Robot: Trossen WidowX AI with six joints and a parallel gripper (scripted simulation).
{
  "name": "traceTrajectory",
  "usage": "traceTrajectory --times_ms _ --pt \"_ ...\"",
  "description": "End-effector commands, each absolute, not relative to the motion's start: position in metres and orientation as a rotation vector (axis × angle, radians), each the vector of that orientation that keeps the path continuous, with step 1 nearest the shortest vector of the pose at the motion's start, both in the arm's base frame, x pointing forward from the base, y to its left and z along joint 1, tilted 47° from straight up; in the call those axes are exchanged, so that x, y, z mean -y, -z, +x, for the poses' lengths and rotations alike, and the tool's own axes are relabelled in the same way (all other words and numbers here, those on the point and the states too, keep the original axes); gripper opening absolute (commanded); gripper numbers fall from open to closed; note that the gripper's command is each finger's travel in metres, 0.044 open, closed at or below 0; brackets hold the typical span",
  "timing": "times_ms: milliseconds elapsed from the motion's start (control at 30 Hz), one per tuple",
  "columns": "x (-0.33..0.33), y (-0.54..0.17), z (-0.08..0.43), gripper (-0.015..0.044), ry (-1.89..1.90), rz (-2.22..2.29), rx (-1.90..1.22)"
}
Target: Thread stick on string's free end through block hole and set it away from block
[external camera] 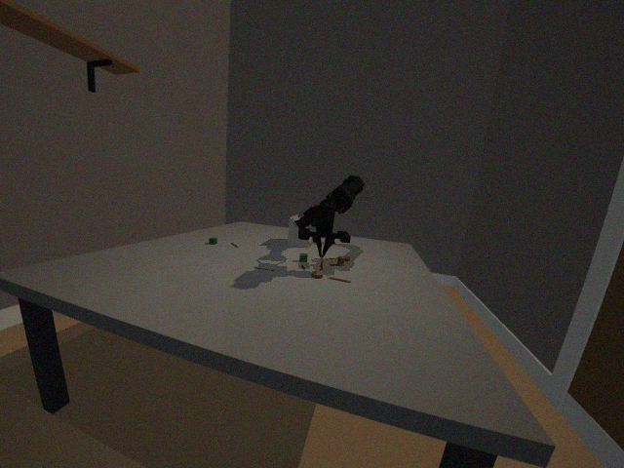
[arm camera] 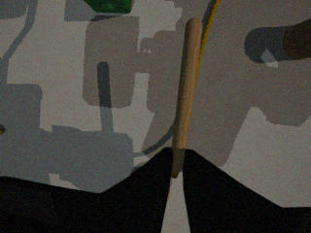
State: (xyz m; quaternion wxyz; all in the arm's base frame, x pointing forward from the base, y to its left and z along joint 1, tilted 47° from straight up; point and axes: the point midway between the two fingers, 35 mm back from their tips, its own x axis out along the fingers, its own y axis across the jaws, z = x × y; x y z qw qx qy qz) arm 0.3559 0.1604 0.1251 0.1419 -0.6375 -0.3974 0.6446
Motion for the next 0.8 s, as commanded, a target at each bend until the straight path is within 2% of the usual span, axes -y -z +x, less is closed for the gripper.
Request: traceTrajectory --times_ms 0,767 --pt "-0.161 -0.126 0.363 0.0 -1.841 -1.848 1.143" --pt "-0.164 -0.128 0.391 0.0 -1.784 -1.88 1.125"
